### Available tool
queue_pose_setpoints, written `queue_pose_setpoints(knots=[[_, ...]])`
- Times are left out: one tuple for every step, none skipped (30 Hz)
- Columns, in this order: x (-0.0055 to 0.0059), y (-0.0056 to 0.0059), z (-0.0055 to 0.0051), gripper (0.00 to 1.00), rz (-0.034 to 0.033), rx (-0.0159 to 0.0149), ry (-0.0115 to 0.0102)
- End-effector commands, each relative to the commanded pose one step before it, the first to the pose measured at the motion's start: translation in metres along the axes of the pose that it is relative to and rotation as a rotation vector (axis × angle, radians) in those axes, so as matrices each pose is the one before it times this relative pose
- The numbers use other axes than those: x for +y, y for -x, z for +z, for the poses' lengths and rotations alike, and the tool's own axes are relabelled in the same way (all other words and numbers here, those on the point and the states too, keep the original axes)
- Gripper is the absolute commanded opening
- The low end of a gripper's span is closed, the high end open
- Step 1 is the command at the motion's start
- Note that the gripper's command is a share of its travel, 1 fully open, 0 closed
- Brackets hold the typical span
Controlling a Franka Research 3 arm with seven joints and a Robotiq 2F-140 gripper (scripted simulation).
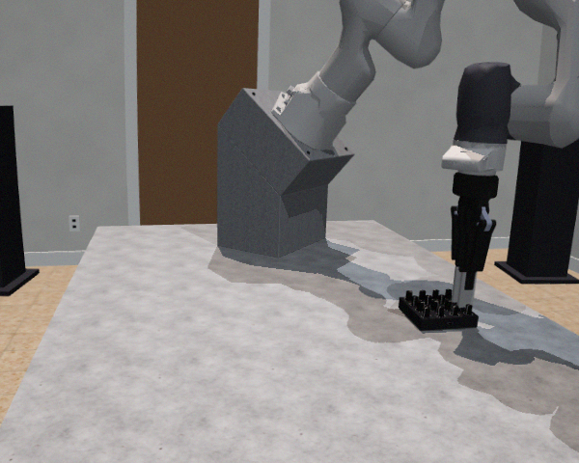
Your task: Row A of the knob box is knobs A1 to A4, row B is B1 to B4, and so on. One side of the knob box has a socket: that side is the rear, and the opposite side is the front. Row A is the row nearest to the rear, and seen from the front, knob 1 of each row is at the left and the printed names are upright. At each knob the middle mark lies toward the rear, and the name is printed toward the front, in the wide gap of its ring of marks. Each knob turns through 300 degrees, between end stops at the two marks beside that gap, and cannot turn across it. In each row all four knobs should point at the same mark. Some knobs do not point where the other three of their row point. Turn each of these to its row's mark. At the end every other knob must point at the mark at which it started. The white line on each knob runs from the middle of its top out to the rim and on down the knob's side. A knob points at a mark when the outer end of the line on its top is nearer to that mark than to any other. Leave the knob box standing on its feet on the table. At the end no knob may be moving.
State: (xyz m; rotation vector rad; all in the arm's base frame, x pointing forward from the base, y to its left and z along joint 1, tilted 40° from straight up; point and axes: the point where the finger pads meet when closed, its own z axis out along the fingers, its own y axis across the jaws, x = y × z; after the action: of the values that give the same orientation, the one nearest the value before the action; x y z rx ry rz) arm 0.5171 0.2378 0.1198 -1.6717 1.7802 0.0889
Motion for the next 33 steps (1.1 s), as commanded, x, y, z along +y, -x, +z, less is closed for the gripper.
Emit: queue_pose_setpoints(knots=[[-0.00006,0.00042,0.00045,0.12,-0.00608,0.00073,-0.00087],[0.00000,0.00000,0.00000,0.12,0.00000,0.00000,0.00000],[0.00000,0.00000,0.00000,0.12,0.00000,0.00000,0.00000],[0.00000,0.00000,0.00000,0.12,0.00000,0.00000,0.00000],[0.00000,0.00000,0.00000,0.12,0.00000,0.00000,0.00000],[0.00000,0.00000,0.00000,0.12,0.00000,0.00000,0.00000],[0.00000,0.00000,0.00000,0.05,0.00000,0.00000,0.00000],[0.00000,0.00000,0.00000,0.05,0.00000,0.00000,0.00000],[0.00000,0.00000,0.00000,0.05,0.00000,0.00000,0.00000],[0.00000,0.00000,0.00000,0.05,0.00000,0.00000,0.00000],[0.00000,0.00000,0.00000,0.05,0.00000,0.00000,0.00000],[0.00000,0.00000,0.00000,0.05,0.00000,0.00000,0.00000],[0.00000,0.00000,0.00000,0.05,0.00000,0.00000,0.00000],[0.00000,0.00000,0.00000,0.05,0.00000,0.00000,0.00000],[0.00000,0.00000,0.00000,0.05,0.00000,0.00000,0.00000],[0.00000,0.00000,0.00000,0.05,0.00000,0.00000,0.00000],[0.00000,0.00000,0.00000,0.05,0.00000,0.00000,0.00000],[0.00000,0.00000,0.00000,0.05,0.00000,0.00000,0.00000],[0.00000,0.00000,0.00000,0.05,0.00000,0.00000,0.00000],[0.00000,0.00000,0.00000,0.05,0.00000,0.00000,0.00000],[0.00000,0.00000,0.00000,0.05,0.00000,0.00000,0.00000],[0.00000,0.00000,0.00000,0.05,0.00000,0.00000,0.00000],[0.00000,0.00000,0.00000,0.05,0.00000,0.00000,0.00000],[0.00000,0.00000,0.00000,0.05,0.00000,0.00000,0.00000],[0.00000,0.00000,0.00000,0.05,0.00000,0.00000,0.00000],[0.00000,0.00000,0.00000,0.05,0.00000,0.00000,0.00000],[0.00000,0.00000,0.00000,0.05,0.00000,0.00000,0.00000],[0.00000,0.00000,0.00000,0.05,0.00000,0.00000,0.00000],[0.00000,0.00000,0.00000,0.05,0.00000,0.00000,0.00000],[0.00000,0.00000,0.00000,0.05,0.00000,0.00000,0.00000],[0.00000,0.00000,0.00000,0.05,0.00000,0.00000,0.00000],[0.00000,0.00000,0.00000,0.05,0.00000,0.00000,0.00000],[0.00000,0.00000,0.00000,0.05,0.00000,0.00000,0.00000]])
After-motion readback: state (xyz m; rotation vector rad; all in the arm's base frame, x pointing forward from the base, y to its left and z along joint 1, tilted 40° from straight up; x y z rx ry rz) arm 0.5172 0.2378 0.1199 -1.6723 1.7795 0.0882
